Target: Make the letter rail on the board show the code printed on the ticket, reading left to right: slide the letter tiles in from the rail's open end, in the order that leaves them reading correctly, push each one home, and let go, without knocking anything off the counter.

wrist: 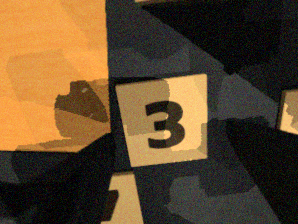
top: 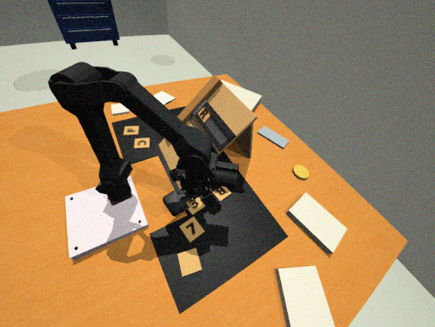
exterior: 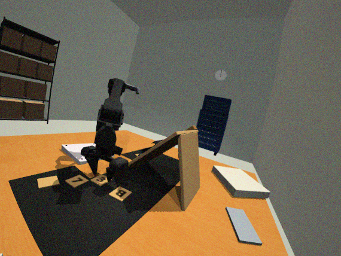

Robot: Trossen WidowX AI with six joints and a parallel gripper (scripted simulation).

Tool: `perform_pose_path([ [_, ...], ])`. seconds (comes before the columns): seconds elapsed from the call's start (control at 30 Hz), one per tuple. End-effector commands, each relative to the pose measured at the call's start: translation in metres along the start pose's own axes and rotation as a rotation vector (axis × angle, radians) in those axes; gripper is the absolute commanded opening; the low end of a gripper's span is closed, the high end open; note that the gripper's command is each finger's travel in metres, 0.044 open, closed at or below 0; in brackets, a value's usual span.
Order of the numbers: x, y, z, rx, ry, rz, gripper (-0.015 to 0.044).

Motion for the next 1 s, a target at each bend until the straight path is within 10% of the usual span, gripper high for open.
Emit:
perform_pose_path([
  [0.0, 0.0008, 0.0083, 0.0013, 0.006, 0.004, -0.002, 0.034],
  [0.47, 0.001, 0.0123, 0.0014, 0.006, 0.004, -0.002, 0.034],
  [0.97, 0.0013, 0.0099, 0.0008, 0.006, 0.004, -0.002, 0.0162],
])
Point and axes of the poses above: the point midway between the two fingers, 35 mm back from their tips, its own y axis out along the fingers, its own z axis across the jaws, x = y × z, the point moved 1 cm from there along -y, back along the fingers, and after that the axes turned 12 degrees about -y, right-handed, at the moved point
